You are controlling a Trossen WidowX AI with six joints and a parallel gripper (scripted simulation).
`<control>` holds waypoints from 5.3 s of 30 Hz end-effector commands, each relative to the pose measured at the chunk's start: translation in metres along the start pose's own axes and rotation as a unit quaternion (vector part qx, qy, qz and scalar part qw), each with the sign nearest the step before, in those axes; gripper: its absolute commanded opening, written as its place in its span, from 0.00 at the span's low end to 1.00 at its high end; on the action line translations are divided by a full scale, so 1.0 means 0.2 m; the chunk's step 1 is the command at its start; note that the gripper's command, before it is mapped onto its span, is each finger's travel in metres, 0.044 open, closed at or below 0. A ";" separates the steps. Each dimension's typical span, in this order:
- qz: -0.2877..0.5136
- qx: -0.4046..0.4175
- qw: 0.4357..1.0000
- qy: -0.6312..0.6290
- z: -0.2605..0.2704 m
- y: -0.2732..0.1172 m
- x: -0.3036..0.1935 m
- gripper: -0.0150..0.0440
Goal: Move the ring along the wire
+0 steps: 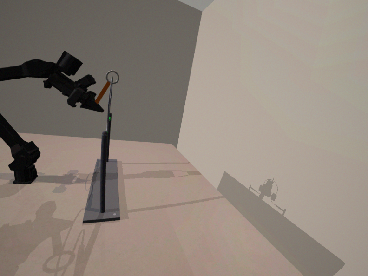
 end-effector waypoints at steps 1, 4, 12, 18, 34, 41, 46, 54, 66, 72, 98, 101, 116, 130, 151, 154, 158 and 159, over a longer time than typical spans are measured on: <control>-0.007 -0.014 1.000 -0.026 -0.01 0.00 0.00 0.00; -0.011 -0.024 0.999 -0.043 -0.01 0.00 0.00 0.00; -0.020 -0.048 0.995 -0.090 -0.02 0.00 0.00 0.00; -0.027 -0.066 0.990 -0.124 -0.02 0.01 0.00 0.00; -0.045 -0.114 0.969 -0.216 -0.04 0.01 0.00 0.00; -0.053 -0.134 0.956 -0.255 -0.05 0.01 0.00 0.00; -0.058 -0.149 0.946 -0.283 -0.05 0.01 0.00 0.00; -0.067 -0.172 0.927 -0.327 -0.06 0.01 0.00 0.00; -0.079 -0.205 0.894 -0.391 -0.08 0.01 0.01 0.00; -0.085 -0.221 0.875 -0.422 -0.08 0.01 0.01 0.00; -0.108 -0.287 0.778 -0.549 -0.10 0.00 0.03 0.00; -0.110 -0.294 0.765 -0.563 -0.11 0.00 0.03 0.00; -0.121 -0.328 0.696 -0.627 -0.11 -0.01 0.04 0.00; -0.131 -0.356 0.625 -0.682 -0.12 -0.01 0.06 0.00; -0.141 -0.391 0.519 -0.747 -0.12 -0.02 0.07 0.00; -0.142 -0.393 0.512 -0.751 -0.12 -0.02 0.07 0.00; -0.143 -0.397 0.497 -0.758 -0.13 -0.01 0.06 0.00; -0.143 -0.397 0.495 -0.759 -0.13 -0.01 0.06 0.00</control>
Point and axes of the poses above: the point midway between the two fingers, 35 mm back from their tips, its own y axis out along the fingers, its own z axis across the jaws, x = y × z, the point moved 6 cm from there along -y, back along the fingers, and after that the axes turned 6 degrees about y, right-handed, at the moved point
